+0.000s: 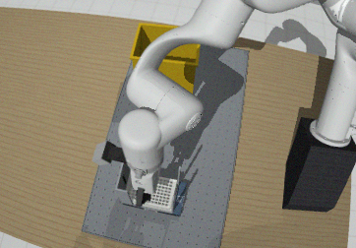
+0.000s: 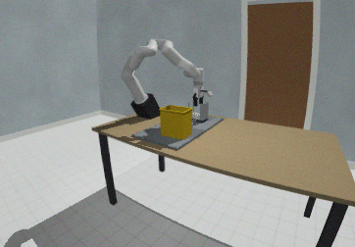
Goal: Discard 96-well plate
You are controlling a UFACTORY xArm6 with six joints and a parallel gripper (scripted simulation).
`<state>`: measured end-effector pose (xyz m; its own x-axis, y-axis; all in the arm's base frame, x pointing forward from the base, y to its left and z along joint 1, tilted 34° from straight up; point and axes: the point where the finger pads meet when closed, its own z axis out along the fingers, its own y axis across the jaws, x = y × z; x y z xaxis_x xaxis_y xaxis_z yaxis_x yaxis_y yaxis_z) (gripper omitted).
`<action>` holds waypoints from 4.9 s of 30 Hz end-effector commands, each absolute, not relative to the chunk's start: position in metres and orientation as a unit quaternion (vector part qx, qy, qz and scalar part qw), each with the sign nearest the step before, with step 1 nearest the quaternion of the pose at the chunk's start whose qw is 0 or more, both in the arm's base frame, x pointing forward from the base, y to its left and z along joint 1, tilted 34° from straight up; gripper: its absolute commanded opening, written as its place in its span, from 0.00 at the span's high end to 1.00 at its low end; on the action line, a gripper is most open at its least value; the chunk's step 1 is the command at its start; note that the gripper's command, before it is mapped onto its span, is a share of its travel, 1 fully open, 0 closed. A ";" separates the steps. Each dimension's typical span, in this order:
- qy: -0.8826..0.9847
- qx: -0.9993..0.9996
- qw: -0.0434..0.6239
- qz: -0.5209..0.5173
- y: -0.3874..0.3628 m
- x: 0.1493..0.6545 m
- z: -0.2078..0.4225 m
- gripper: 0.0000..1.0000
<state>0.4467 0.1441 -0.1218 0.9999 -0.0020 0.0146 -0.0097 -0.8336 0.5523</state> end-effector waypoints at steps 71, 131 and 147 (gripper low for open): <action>-0.003 0.958 0.288 0.008 0.104 0.449 -0.183 0.00; -0.003 0.958 0.288 0.008 0.099 0.449 -0.191 1.00; -0.003 0.958 0.288 0.008 0.099 0.449 -0.191 1.00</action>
<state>0.4474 0.0976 -0.1917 0.9999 -0.0022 0.0139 -0.0095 -0.8332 0.5529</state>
